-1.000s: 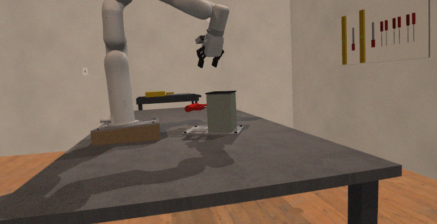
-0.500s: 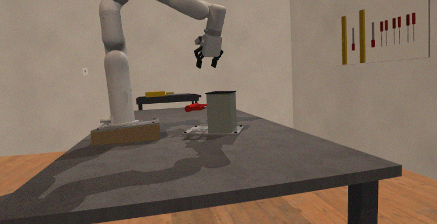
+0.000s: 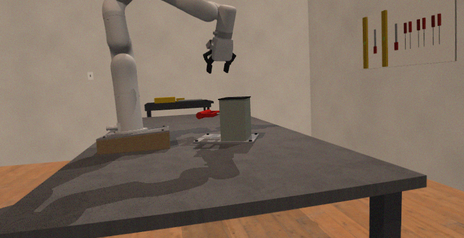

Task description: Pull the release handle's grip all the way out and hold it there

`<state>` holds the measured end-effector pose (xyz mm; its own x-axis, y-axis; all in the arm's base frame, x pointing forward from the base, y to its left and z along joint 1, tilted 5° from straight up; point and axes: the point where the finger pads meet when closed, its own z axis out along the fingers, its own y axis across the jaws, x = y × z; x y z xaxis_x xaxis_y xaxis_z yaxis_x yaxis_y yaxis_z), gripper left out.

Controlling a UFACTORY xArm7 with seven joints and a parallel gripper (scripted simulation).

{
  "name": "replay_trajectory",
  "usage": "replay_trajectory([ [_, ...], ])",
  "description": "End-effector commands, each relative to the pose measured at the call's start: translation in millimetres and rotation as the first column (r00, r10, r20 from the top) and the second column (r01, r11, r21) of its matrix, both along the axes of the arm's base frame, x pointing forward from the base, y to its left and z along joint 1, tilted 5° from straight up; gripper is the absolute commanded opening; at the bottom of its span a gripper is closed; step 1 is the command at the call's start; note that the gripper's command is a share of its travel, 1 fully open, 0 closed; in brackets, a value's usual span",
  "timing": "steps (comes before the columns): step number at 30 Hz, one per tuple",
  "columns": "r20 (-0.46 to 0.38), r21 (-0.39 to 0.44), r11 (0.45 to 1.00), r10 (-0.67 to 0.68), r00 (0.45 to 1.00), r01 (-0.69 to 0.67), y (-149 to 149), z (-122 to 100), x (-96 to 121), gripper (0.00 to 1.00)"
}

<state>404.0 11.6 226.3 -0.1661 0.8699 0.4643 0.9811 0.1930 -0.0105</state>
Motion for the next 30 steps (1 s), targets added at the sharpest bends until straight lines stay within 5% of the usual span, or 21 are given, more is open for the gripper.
replay_trajectory([
  [1,-0.013,-0.052,0.993,-0.106,0.994,0.105,-5.3,-7.2,-11.2,1.00],
  [30,-0.025,-0.109,0.972,-0.213,0.977,0.209,-12.5,-18.6,-23.8,1.00],
])
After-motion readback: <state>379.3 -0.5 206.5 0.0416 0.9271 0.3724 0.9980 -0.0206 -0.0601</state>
